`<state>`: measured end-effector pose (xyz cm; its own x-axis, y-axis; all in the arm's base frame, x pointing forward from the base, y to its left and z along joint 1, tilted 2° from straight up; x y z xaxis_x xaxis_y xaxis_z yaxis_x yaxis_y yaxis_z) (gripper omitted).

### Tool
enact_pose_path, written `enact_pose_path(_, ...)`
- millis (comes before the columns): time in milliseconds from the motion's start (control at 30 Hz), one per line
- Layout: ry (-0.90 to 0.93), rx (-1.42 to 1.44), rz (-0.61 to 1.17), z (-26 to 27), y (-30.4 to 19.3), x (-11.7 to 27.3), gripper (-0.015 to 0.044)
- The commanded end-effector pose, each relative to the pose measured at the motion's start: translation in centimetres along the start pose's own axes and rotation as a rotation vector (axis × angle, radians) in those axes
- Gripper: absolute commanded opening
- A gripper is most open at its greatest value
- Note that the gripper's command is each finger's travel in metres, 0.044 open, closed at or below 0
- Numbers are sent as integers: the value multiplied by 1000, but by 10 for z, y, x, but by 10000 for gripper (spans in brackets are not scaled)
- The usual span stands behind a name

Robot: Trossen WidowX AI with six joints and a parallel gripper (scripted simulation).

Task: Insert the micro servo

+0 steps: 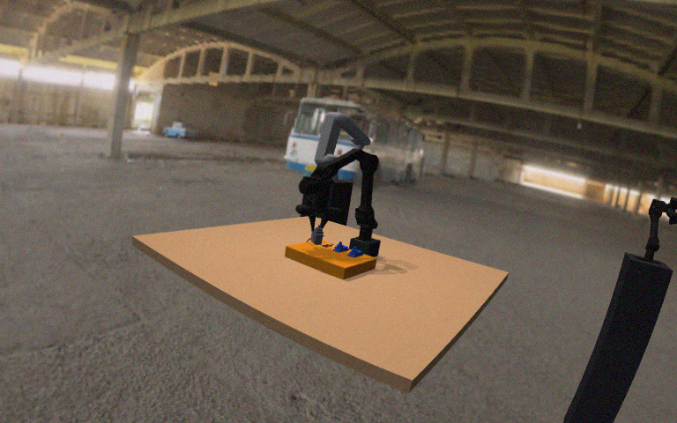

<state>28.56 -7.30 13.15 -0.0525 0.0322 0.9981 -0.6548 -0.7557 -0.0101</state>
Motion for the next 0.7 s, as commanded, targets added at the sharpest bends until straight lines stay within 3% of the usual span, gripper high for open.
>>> enact_pose_path(0,2,-147,5,1,-1,1,0)
enact_pose_path(667,0,-842,5,1,-1,1,0)
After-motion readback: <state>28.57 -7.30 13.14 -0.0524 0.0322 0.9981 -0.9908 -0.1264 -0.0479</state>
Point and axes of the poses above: the point midway between the two fingers, 35 mm back from their tips, its own x axis back along the fingers, its own z axis across the jaws, y = z × x, the point moved 3 cm from there along x, back along the fingers, and after that the axes turned 7 degrees about -x, right-handed, at the moved point
